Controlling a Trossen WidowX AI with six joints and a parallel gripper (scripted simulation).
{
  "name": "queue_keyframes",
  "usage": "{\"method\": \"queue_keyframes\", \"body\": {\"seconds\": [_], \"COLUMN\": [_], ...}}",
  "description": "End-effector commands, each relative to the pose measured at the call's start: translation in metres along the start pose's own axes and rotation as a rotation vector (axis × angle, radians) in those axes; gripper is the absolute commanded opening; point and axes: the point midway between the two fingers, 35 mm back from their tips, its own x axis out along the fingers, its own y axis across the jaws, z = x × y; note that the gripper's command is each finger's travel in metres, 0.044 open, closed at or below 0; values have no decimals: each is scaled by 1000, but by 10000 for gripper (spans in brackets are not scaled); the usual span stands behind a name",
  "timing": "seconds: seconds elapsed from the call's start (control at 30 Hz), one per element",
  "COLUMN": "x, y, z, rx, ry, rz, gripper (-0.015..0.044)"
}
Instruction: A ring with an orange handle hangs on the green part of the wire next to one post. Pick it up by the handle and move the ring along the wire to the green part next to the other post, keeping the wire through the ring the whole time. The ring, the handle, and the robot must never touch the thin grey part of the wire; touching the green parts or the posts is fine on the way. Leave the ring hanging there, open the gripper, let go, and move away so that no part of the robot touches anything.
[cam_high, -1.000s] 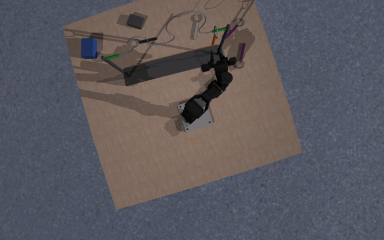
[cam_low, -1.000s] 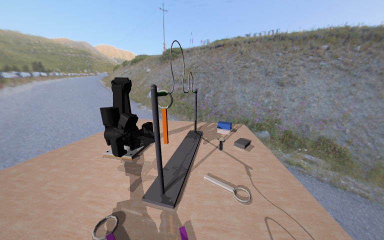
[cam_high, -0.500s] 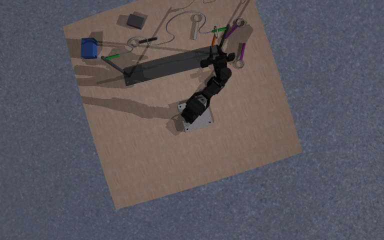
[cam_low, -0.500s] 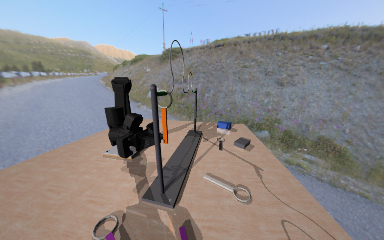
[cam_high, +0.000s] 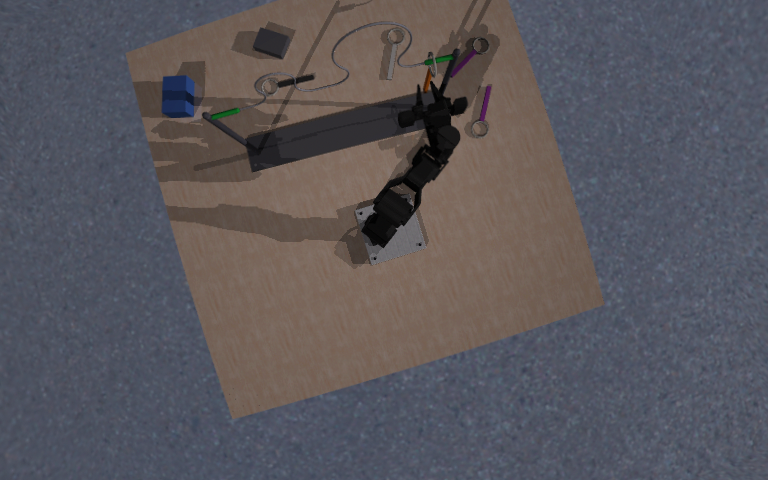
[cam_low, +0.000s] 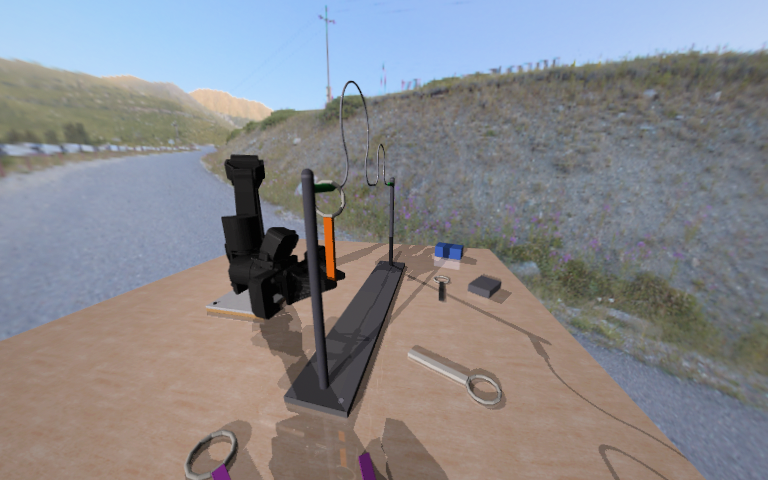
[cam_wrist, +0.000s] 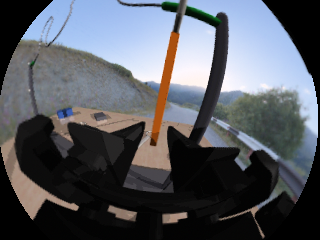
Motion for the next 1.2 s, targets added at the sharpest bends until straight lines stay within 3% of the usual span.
{"method": "queue_keyframes", "body": {"seconds": [0.0,0.9,1.17], "x": [8,13,13], "y": [0,1,2], "z": [-1,-1,-1], "rx": [11,11,2], "ry": [2,2,0], "rz": [-1,-1,2], "gripper": [160,160,-50]}}
